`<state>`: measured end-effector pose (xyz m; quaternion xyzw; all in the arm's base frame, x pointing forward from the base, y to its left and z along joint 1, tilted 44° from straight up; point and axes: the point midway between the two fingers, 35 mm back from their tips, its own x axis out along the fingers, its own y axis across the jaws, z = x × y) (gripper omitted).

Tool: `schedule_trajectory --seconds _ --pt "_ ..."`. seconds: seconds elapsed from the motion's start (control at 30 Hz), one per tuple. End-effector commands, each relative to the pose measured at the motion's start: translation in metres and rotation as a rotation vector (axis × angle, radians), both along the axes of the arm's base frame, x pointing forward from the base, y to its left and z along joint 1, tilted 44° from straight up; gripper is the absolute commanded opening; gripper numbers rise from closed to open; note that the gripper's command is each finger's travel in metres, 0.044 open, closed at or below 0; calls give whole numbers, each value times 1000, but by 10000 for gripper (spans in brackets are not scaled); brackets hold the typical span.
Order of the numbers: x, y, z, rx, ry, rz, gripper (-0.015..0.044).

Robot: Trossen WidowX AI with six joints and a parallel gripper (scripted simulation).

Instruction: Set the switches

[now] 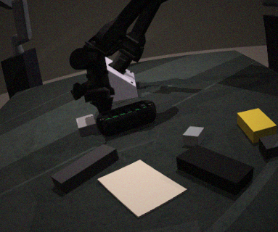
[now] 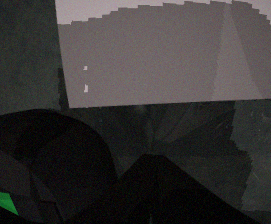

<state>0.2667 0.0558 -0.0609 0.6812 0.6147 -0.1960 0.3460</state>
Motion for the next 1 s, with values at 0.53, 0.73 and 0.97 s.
schedule_trajectory --seconds 0.53,0.73,0.97 --pt "22 8 4 6 -27 15 0" --pt "22 8 4 6 -27 15 0" --pt "22 8 4 6 -27 15 0"
